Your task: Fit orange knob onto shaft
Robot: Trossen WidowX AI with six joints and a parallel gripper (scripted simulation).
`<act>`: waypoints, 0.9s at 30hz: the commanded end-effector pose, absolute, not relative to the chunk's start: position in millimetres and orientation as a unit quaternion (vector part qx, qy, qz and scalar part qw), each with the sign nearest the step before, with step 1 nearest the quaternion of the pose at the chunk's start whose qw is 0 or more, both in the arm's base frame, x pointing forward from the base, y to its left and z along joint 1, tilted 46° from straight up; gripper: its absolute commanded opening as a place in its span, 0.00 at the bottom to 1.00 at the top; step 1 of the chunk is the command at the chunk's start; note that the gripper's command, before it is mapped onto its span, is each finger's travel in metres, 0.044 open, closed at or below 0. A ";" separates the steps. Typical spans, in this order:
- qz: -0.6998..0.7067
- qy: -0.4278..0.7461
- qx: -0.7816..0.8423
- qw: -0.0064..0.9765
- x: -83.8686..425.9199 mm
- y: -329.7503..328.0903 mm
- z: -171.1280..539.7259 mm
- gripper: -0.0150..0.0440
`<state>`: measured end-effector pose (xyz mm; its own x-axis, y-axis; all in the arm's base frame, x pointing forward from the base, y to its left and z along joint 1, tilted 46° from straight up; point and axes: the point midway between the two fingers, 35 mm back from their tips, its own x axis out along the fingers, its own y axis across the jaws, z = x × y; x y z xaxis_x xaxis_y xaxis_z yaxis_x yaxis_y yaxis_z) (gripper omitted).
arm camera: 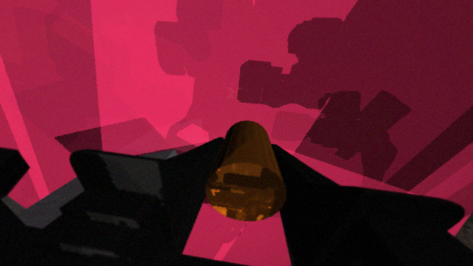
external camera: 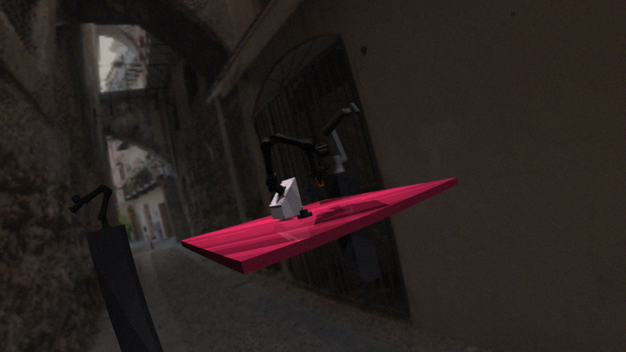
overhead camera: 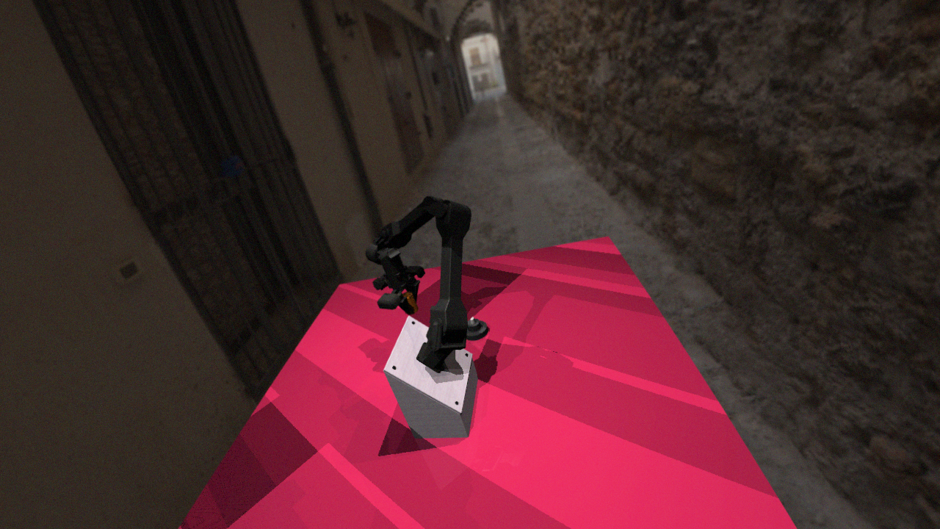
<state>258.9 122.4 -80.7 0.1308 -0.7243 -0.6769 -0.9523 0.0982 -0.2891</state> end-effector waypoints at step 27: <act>0.031 0.401 -0.822 0.403 233.8 165.5 -37.4 0.25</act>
